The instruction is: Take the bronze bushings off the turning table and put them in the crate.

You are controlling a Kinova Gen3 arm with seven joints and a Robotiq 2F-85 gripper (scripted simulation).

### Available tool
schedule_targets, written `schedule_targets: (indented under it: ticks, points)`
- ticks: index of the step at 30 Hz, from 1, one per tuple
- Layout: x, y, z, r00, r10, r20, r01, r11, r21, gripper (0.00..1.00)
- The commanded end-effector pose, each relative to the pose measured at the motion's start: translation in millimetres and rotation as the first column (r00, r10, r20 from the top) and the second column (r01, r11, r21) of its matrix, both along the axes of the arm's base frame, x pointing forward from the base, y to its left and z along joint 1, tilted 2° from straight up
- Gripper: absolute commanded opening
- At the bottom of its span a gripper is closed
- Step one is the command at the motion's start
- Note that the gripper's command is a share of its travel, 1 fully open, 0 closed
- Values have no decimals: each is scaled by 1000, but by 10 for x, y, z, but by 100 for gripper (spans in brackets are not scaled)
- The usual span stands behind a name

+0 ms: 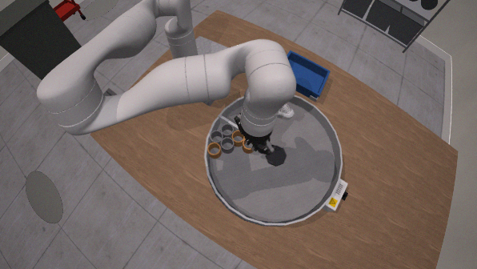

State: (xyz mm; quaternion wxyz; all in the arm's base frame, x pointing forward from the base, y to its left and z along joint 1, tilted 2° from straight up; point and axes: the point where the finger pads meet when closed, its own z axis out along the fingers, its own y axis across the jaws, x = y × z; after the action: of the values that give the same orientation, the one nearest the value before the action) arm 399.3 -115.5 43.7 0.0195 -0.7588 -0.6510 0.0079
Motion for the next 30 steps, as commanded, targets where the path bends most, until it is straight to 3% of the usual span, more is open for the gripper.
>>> schedule_targets:
  ticks: [1, 30]
  points:
    - [7, 6, -4, 1000, -4, 3, 4, 1000, -1, 18]
    - [4, 4, -59, 1000, -2, 2, 2, 1000, -1, 18]
